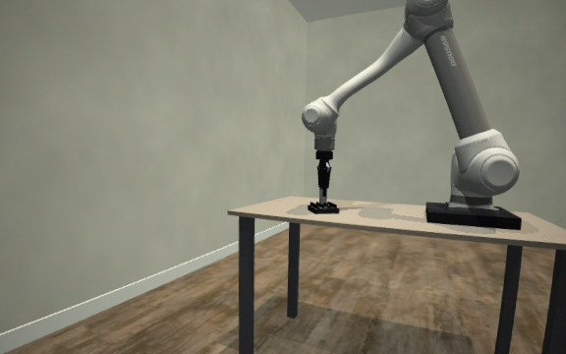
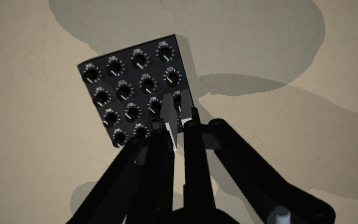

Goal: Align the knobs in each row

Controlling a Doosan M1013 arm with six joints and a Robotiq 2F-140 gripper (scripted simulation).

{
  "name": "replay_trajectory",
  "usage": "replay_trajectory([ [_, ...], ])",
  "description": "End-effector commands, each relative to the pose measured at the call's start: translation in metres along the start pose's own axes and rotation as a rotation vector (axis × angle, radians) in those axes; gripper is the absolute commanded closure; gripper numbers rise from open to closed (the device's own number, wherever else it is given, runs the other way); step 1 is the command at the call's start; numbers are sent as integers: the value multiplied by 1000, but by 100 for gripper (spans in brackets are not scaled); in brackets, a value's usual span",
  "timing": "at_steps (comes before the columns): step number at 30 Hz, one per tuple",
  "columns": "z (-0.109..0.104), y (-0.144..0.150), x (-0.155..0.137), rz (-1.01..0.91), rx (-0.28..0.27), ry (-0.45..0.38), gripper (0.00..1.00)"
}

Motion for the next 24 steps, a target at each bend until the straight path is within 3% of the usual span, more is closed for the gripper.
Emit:
replay_trajectory([
  [1, 0, 0, 0, 28, 0, 0, 95],
  [24, 0, 0, 0, 409, 0, 0, 95],
])
Point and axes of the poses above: the point where the finger pads meet when closed, its own z axis out along the fingers, its own y axis across the jaws, x = y × z, the point moved 10 cm from there along -z, back along the fingers, and after that the axes turned 7 degrees about z, right-handed, at the moved point
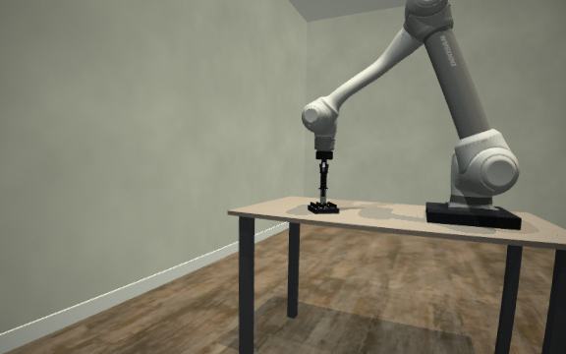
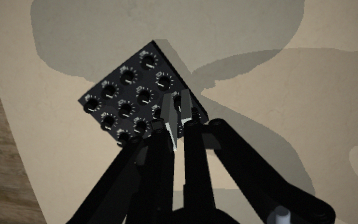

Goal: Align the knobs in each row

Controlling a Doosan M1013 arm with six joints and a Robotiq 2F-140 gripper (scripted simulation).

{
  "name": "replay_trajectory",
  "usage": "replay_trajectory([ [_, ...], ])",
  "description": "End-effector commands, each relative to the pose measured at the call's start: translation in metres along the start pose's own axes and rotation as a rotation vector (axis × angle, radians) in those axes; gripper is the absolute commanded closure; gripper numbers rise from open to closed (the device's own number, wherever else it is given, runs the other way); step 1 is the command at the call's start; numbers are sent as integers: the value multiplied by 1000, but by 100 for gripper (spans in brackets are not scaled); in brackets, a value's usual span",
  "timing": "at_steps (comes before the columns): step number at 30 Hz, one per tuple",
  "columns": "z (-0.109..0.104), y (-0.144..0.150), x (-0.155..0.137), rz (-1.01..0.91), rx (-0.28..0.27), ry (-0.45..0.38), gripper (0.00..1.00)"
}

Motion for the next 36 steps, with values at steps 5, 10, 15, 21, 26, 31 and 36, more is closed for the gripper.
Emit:
replay_trajectory([
  [5, 0, 0, 0, 128, -3, 0, 95],
  [10, 0, 0, 0, 258, -3, 0, 95],
  [15, 0, 0, 0, 392, -3, 0, 95],
  [21, 0, 0, 0, 527, -3, 1, 95],
  [26, 0, 0, 0, 632, -3, 1, 95],
  [31, 0, 0, 0, 758, -3, 1, 95],
  [36, 0, 0, 0, 873, -3, 1, 95],
])
Point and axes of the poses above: the point where the finger pads meet when closed, its own z axis out along the fingers, its own y axis across the jaws, x = y × z, the point moved 10 cm from there along -z, back along the fingers, and after that the axes turned 7 degrees about z, right-handed, at the moved point
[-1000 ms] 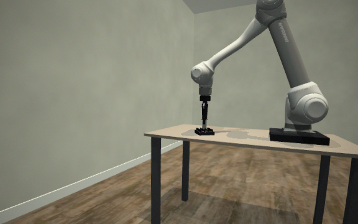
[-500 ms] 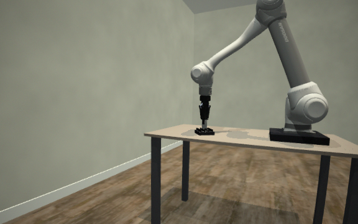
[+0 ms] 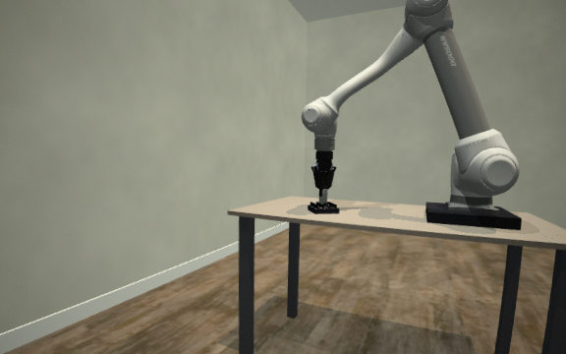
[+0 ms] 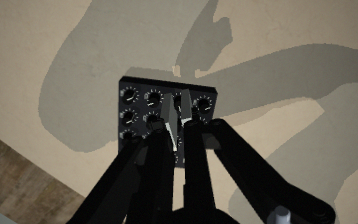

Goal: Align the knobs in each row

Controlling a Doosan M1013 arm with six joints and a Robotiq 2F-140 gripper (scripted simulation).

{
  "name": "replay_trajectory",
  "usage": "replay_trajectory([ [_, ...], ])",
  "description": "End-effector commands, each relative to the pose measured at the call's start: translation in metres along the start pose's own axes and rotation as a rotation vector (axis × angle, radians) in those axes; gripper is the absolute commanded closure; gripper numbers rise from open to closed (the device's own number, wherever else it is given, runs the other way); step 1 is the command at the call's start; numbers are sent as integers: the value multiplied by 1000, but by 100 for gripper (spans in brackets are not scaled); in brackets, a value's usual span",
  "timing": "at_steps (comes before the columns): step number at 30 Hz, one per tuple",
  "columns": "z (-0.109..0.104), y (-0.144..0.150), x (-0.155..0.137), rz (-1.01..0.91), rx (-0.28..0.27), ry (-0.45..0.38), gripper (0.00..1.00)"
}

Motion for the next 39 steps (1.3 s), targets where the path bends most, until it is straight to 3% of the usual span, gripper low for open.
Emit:
replay_trajectory([
  [1, 0, 0, 0, 75, -3, 3, 95],
  [18, 0, 0, 0, 320, -2, 3, 95],
  [39, 0, 0, 0, 414, -2, 3, 95],
])
Point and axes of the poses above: the point where the finger pads meet when closed, its own z axis out along the fingers, its own y axis across the jaws, x = y × z, the point moved 10 cm from there along -z, back along the fingers, and after that the axes turned 7 degrees about z, right-handed, at the moved point
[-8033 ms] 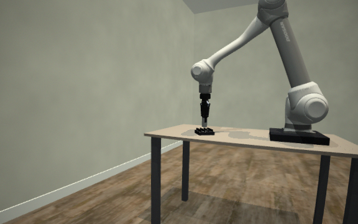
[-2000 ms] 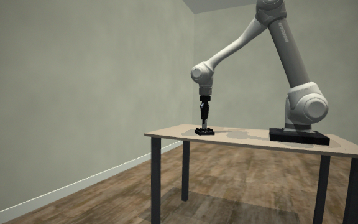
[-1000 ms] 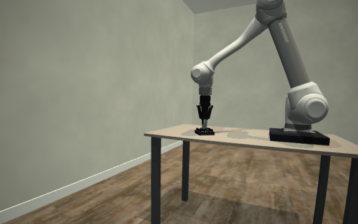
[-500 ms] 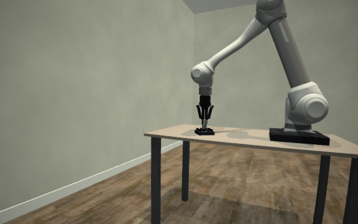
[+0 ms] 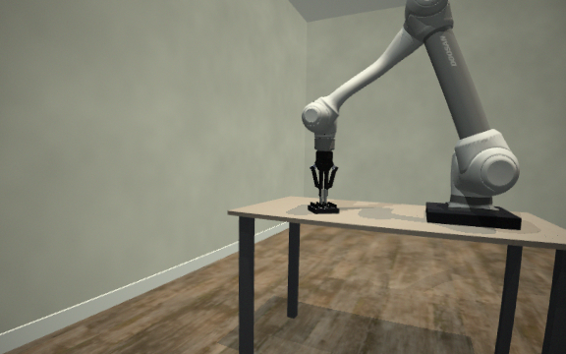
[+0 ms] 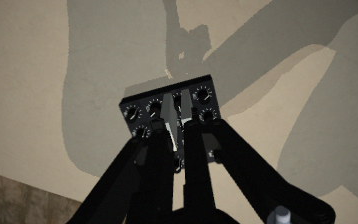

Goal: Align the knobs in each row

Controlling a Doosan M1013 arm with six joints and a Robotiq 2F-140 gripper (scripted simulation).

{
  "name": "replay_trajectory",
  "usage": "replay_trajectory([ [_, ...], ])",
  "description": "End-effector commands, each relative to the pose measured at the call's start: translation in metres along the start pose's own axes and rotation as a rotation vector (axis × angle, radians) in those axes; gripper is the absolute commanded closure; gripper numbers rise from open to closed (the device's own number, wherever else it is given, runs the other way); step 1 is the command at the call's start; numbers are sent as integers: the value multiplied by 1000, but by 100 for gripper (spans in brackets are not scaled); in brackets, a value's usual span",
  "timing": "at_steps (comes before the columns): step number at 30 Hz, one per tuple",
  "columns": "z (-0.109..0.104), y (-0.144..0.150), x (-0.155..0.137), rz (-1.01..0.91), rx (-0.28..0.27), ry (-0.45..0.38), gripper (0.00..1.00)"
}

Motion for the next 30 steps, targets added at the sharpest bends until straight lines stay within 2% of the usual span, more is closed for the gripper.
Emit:
replay_trajectory([
  [1, 0, 0, 0, 3, 0, 0, 95],
  [17, 0, 0, 0, 4, 0, 0, 95],
  [18, 0, 0, 0, 4, 0, 0, 88],
  [30, 0, 0, 0, 4, 0, 0, 88],
])
Point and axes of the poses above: the point where the finger pads meet when closed, its own z axis out along the fingers, its own y axis across the jaws, x = y × z, the point moved 10 cm from there along -z, back along the fingers, and after that the axes turned 7 degrees about z, right-handed, at the moved point
